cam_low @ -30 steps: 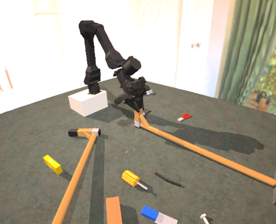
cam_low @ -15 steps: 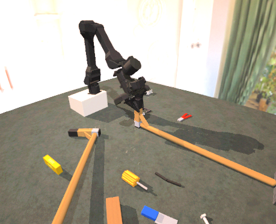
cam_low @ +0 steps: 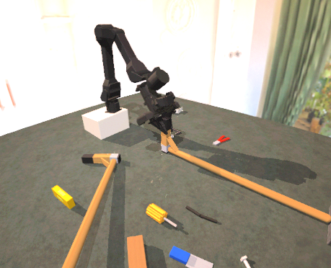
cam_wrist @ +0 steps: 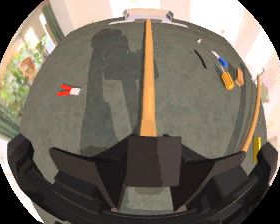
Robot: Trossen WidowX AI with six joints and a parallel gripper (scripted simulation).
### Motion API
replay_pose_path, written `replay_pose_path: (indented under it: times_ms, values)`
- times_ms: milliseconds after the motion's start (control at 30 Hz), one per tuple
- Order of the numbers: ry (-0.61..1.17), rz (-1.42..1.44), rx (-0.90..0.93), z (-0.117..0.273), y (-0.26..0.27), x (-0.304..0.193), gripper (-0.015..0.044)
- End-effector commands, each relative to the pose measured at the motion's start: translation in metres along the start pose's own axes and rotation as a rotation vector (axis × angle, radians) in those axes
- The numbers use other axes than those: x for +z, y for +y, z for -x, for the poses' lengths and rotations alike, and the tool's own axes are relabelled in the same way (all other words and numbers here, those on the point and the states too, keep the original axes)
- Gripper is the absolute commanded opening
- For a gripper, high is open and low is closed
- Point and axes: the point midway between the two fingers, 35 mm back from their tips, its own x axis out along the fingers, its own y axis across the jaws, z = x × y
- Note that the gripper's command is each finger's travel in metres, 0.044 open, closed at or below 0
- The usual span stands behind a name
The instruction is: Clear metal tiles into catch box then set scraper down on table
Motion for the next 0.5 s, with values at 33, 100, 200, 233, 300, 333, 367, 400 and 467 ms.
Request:
replay_pose_path:
  times_ms: [33,100,200,233,300,333,367,400,467]
  values:
    - [-0.002,-0.004,-0.002,0.0028,-0.0015,-0.0001,0.0000]
    - [-0.003,-0.006,-0.003,0.0037,-0.0019,-0.0002,0.0000]
    - [-0.003,-0.006,-0.003,0.0037,-0.0019,-0.0002,0.0000]
    - [-0.003,-0.006,-0.003,0.0036,-0.0019,-0.0002,0.0000]
    - [-0.003,-0.006,-0.003,0.0032,-0.0019,-0.0005,0.0000]
    - [-0.003,-0.006,-0.003,0.0029,-0.0019,-0.0007,0.0000]
    - [-0.003,-0.006,-0.003,0.0026,-0.0019,-0.0010,0.0000]
    - [-0.003,-0.006,-0.003,0.0022,-0.0019,-0.0013,0.0000]
    - [-0.003,-0.006,-0.003,0.0016,-0.0019,-0.0018,0.0000]
